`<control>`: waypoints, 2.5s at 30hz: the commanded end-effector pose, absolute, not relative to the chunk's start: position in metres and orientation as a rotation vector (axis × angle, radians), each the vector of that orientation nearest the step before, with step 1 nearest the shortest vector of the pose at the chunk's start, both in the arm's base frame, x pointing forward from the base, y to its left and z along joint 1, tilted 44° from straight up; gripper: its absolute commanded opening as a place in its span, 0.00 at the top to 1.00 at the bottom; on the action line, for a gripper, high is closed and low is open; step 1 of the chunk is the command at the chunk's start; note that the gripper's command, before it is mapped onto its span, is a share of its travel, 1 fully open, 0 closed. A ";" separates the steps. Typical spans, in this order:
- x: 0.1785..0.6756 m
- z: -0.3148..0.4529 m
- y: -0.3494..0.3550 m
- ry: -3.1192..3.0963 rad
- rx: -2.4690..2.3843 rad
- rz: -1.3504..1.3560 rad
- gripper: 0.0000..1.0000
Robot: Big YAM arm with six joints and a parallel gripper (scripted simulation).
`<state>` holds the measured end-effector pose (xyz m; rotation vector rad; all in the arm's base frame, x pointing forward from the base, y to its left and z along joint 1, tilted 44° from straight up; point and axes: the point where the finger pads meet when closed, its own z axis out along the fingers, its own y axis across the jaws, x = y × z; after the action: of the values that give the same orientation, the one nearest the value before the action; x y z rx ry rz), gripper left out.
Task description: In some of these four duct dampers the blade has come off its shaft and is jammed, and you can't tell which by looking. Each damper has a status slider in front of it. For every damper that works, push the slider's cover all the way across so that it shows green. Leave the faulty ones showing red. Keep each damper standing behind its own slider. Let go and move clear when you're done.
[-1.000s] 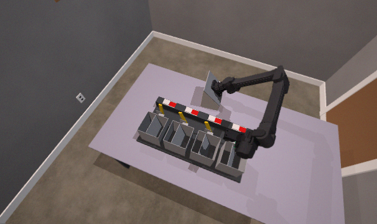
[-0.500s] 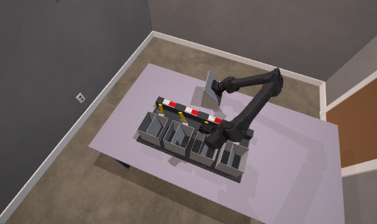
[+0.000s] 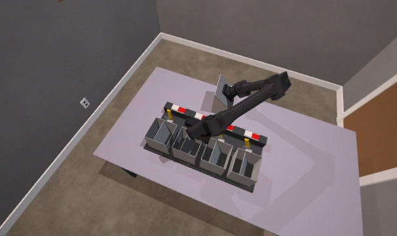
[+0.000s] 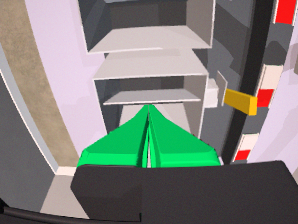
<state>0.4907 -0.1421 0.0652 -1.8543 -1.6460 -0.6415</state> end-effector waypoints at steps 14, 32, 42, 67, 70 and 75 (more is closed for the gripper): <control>0.493 0.053 -0.130 -1.716 -1.786 -0.656 1.00; 0.493 0.052 -0.126 -1.698 -1.804 -0.649 1.00; 0.458 0.065 -0.144 -1.719 -1.835 -0.685 1.00; 0.266 0.078 -0.138 -1.767 -1.814 -0.671 1.00; 0.248 0.069 -0.120 -1.714 -1.788 -0.657 1.00; 0.250 0.071 -0.120 -1.737 -1.800 -0.665 1.00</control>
<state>0.2455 -0.1235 0.0709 -1.8192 -1.6863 -0.6550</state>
